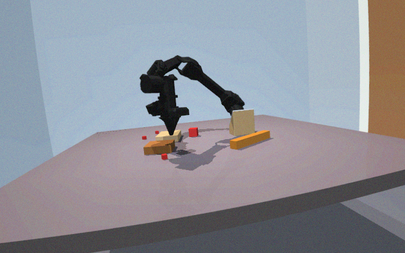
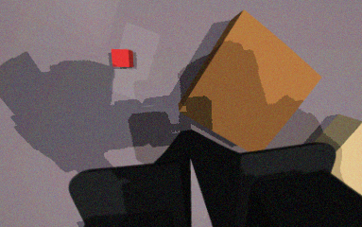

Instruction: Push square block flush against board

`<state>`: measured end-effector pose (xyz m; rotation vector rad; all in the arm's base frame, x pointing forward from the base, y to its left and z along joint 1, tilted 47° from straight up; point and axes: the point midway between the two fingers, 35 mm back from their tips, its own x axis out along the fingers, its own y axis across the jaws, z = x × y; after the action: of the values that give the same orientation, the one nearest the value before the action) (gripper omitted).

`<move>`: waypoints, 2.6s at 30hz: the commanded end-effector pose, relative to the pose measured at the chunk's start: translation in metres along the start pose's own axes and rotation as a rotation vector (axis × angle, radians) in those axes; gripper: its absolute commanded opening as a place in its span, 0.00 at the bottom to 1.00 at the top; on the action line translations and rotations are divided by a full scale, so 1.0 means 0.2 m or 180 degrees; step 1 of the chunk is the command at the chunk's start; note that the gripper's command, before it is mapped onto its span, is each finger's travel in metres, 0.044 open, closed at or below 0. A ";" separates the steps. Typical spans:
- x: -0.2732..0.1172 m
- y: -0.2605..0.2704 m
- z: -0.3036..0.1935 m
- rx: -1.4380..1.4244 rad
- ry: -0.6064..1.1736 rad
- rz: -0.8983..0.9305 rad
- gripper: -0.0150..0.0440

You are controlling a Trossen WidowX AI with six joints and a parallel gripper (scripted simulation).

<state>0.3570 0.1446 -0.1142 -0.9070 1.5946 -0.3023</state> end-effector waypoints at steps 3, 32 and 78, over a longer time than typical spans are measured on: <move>-0.01 0.00 0.10 -0.0651 -0.0043 0.0005 0.25; 0.25 -0.03 0.33 -0.2913 0.0055 -0.0047 0.25; 0.29 -0.27 0.20 -0.2969 0.0102 -0.0055 0.25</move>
<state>0.4172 0.0883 -0.1330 -1.6109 1.7482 0.4743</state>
